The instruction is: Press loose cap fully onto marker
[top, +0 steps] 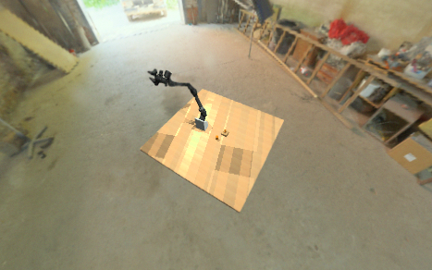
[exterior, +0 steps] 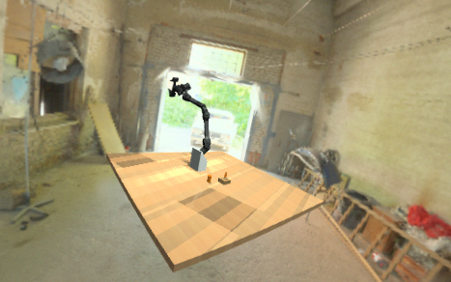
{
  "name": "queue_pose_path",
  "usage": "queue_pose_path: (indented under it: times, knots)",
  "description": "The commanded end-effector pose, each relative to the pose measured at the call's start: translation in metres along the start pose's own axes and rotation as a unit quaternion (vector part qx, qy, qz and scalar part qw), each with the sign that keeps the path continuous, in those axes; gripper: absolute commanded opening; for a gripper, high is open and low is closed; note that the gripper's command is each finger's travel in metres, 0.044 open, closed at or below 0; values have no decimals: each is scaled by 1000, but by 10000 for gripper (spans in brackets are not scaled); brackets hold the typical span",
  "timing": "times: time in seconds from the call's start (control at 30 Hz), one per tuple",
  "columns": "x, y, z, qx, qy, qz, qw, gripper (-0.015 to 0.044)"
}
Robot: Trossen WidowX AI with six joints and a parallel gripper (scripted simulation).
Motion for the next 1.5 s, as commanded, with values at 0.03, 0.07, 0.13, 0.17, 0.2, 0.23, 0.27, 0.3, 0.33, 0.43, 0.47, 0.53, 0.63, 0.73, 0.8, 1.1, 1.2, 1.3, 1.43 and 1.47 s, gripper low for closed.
queue_pose_path:
  times: [0.03,0.07,0.13,0.17,0.2,0.23,0.27,0.3,0.33,0.43,0.47,0.53,0.63,0.73,0.8,1.1,1.2,1.3,1.43,1.47]
  knots:
    - [-9,-5,5,6,-15,14,1000,348]
    - [-21,-11,12,14,-34,30,999,321]
    - [-48,-27,26,34,-79,70,994,269]
    - [-61,-36,33,46,-102,89,990,252]
    - [-75,-46,40,57,-124,107,985,252]
    - [-85,-54,45,67,-142,122,980,252]
    - [-97,-63,50,79,-162,138,974,252]
    - [-110,-74,56,92,-185,155,966,252]
    - [-122,-85,62,106,-207,172,957,252]
    - [-159,-119,76,151,-272,219,925,252]
    - [-170,-132,79,166,-293,234,912,252]
    - [-192,-158,86,198,-334,261,884,252]
    - [-223,-199,94,249,-391,297,835,252]
    - [-251,-243,97,301,-444,328,777,252]
    - [-267,-274,98,337,-476,345,735,252]
    - [-320,-417,79,495,-587,387,511,252]
    - [-330,-465,66,545,-609,388,426,252]
    - [-335,-512,48,591,-624,384,338,252]
    - [-335,-575,18,651,-627,373,209,252]
    - [-334,-589,10,664,-625,369,177,252]
Point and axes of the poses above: the point midway between the two fingers, 35 mm back from their tips, its own y axis out along the fingers, its own z axis across the jaws, x = y × z, the point moved 2 cm from there along -y, back along the fingers
